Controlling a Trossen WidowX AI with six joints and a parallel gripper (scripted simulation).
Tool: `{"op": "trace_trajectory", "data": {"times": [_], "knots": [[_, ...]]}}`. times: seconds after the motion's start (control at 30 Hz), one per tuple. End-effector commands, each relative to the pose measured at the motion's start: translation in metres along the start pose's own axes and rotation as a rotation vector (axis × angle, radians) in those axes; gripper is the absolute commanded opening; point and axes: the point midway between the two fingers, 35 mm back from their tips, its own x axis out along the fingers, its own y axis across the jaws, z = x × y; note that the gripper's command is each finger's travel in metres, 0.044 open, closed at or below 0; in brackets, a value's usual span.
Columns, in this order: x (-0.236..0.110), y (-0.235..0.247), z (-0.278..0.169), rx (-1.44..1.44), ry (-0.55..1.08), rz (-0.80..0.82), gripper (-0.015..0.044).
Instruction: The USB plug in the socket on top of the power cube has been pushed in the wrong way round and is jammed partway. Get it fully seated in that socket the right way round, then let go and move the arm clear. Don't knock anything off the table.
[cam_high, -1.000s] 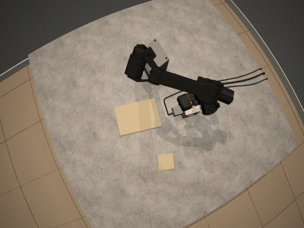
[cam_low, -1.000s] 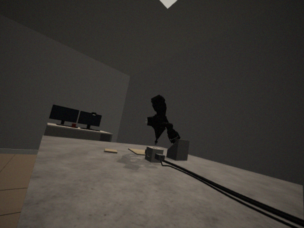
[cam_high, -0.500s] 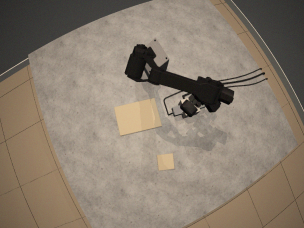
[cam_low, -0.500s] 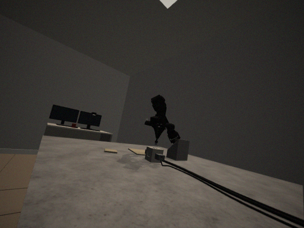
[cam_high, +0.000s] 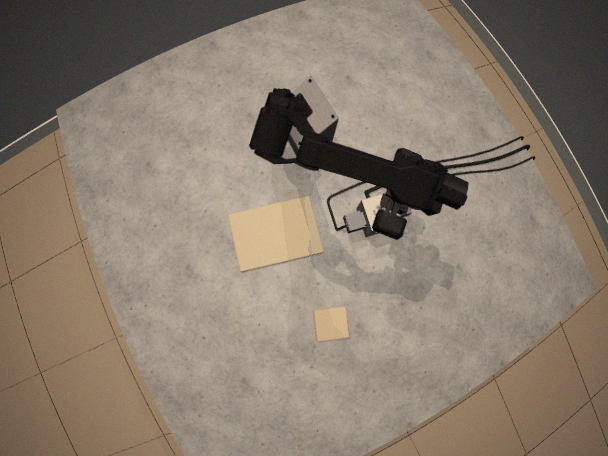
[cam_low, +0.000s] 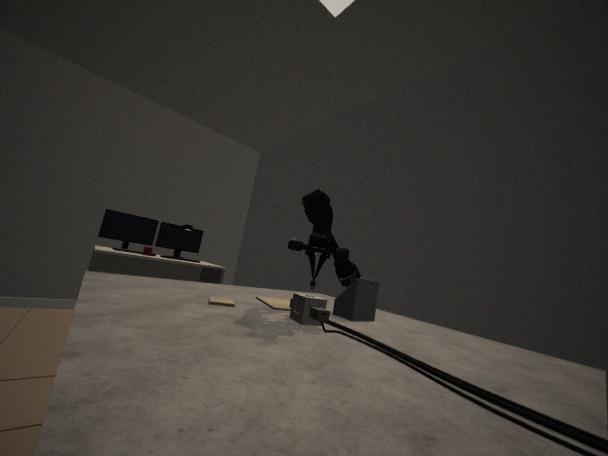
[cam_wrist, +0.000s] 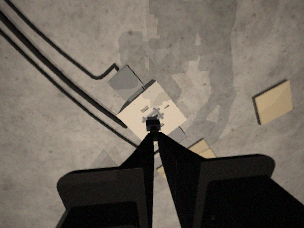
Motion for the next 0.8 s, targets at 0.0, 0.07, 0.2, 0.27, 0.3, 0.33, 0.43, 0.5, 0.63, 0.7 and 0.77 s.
{"op": "trace_trajectory", "data": {"times": [0.0,0.07,0.2,0.27,0.3,0.33,0.43,0.5,0.63,0.7,0.77], "knots": [[0.0002,0.0001,0.0000,-0.112,0.000,0.001,0.0000],[0.0002,0.0001,0.0000,-0.165,0.000,0.001,0.0000],[0.0002,0.0001,0.0000,-0.270,0.000,0.001,0.0000],[0.0002,0.0001,0.0000,-0.322,0.000,0.001,0.0000],[0.0002,0.0001,0.0000,-0.348,0.000,0.001,0.0000],[0.0002,0.0001,0.0000,-0.374,0.000,0.001,0.0000],[0.0002,0.0001,0.0000,-0.453,-0.001,0.001,0.0000],[0.0002,0.0001,0.0000,-0.505,-0.001,0.001,0.0000],[0.0002,0.0001,0.0000,-0.610,-0.001,0.001,0.0000],[0.0002,0.0001,0.0000,-0.662,-0.001,0.001,0.0000],[0.0002,0.0001,0.0000,-0.697,-0.001,0.000,0.0000]]}}
